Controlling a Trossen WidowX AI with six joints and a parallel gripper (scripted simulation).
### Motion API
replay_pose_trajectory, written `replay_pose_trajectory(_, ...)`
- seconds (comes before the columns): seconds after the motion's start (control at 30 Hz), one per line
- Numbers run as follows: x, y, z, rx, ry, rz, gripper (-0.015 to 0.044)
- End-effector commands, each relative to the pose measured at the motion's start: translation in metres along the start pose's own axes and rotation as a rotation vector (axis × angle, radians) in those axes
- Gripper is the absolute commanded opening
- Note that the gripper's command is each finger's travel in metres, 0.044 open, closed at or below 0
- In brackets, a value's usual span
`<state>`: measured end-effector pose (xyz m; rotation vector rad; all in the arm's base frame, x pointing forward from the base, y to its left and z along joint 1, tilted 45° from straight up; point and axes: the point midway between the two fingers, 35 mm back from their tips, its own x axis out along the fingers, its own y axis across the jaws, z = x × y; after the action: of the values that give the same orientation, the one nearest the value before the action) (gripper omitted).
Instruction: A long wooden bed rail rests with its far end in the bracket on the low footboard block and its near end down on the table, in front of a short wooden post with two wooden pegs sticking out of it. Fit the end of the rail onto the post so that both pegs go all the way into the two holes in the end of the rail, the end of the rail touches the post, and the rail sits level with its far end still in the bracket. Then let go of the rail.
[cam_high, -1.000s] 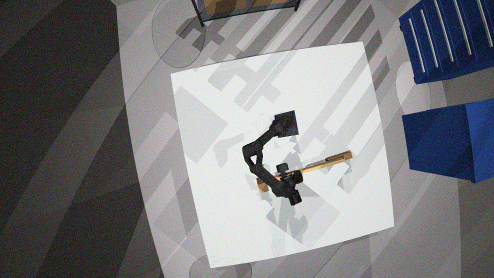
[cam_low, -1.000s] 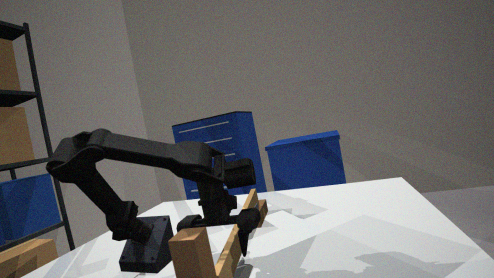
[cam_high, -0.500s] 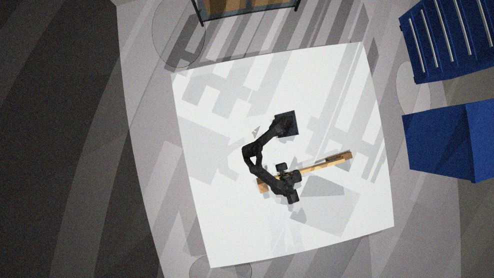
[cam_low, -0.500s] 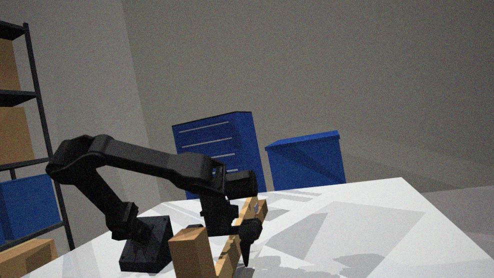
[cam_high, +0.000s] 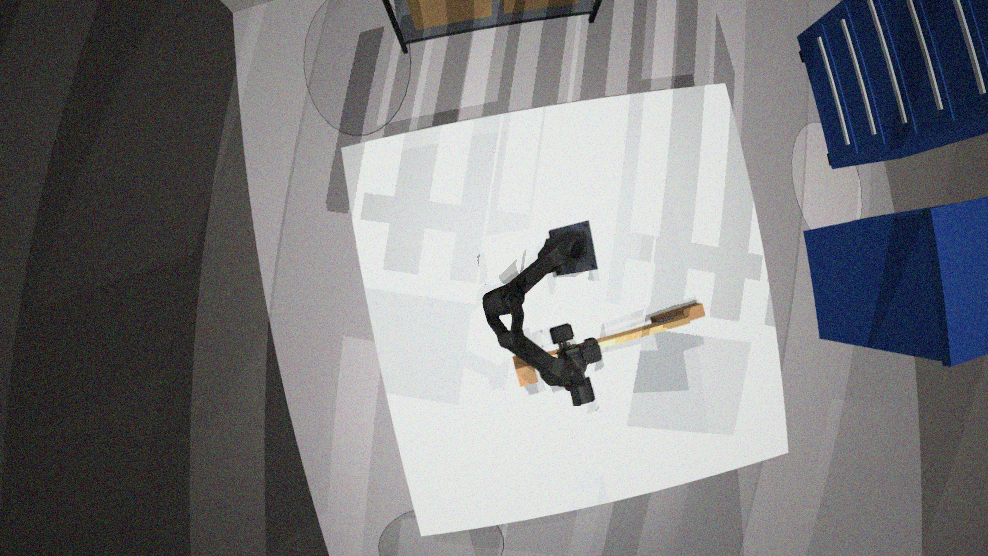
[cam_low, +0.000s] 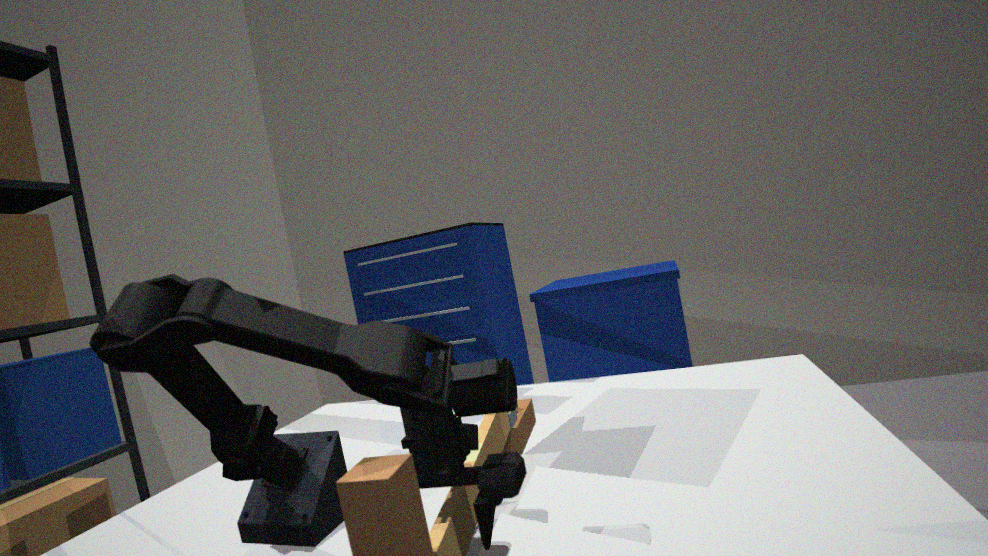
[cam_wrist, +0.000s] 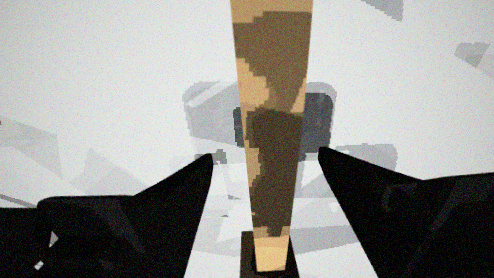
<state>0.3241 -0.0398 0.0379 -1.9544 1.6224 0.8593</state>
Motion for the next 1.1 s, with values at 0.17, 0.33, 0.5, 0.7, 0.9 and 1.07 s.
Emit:
replay_pose_trajectory(0.17,0.0019,0.0014,-0.0005,-0.004,0.004,0.005,0.0151)
replay_pose_trajectory(0.33,0.0019,0.0014,-0.0005,-0.004,0.004,0.005,0.0059)
replay_pose_trajectory(0.5,0.0019,0.0014,-0.0005,-0.004,0.004,0.005,0.0026)
replay_pose_trajectory(0.7,0.0019,0.0014,-0.0005,-0.004,0.004,0.005,0.0000)
replay_pose_trajectory(0.9,0.0019,0.0014,-0.0005,-0.004,0.004,0.005,0.0000)
replay_pose_trajectory(1.07,-0.0008,0.0009,0.0005,-0.004,0.004,0.004,0.0000)
